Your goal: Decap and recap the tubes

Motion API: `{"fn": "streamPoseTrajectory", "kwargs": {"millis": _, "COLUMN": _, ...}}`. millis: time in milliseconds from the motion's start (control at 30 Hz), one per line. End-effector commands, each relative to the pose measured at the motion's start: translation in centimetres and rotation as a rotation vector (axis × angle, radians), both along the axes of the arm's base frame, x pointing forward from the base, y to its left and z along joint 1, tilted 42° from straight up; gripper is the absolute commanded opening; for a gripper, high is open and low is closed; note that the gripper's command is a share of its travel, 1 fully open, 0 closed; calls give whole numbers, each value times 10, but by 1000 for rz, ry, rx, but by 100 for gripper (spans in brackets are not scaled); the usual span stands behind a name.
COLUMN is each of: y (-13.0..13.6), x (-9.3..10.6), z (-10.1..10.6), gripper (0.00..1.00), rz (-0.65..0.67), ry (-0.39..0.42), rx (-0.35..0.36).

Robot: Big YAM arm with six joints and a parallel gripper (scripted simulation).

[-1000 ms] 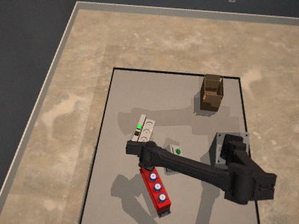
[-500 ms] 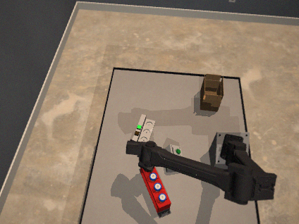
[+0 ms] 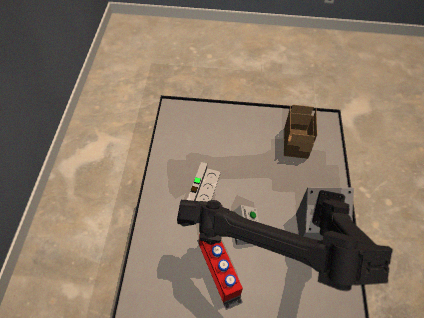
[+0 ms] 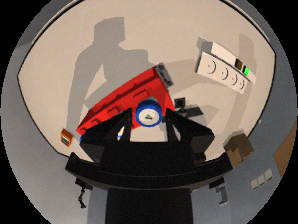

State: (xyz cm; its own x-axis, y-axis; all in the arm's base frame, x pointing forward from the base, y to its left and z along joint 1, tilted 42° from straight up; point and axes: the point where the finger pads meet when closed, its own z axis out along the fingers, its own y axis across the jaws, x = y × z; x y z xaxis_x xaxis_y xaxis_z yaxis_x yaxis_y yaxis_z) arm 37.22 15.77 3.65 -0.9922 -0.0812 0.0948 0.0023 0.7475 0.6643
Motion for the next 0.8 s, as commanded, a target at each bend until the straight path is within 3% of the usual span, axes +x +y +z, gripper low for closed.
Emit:
{"fn": "streamPoseTrajectory", "kwargs": {"millis": 0, "y": 3, "x": 12, "z": 8, "gripper": 49, "rz": 167, "ry": -172, "rx": 30}}
{"fn": "streamPoseTrajectory", "kwargs": {"millis": 200, "y": 4, "x": 15, "z": 10, "gripper": 49, "rz": 337, "ry": -325, "rx": 57}}
{"fn": "streamPoseTrajectory", "kwargs": {"millis": 467, "y": 4, "x": 16, "z": 11, "gripper": 49, "rz": 337, "ry": -321, "rx": 57}}
{"fn": "streamPoseTrajectory", "kwargs": {"millis": 500, "y": 0, "x": 11, "z": 7, "gripper": 0, "rz": 321, "ry": -310, "rx": 53}}
{"fn": "streamPoseTrajectory", "kwargs": {"millis": 767, "y": 0, "x": 11, "z": 7, "gripper": 0, "rz": 321, "ry": -310, "rx": 53}}
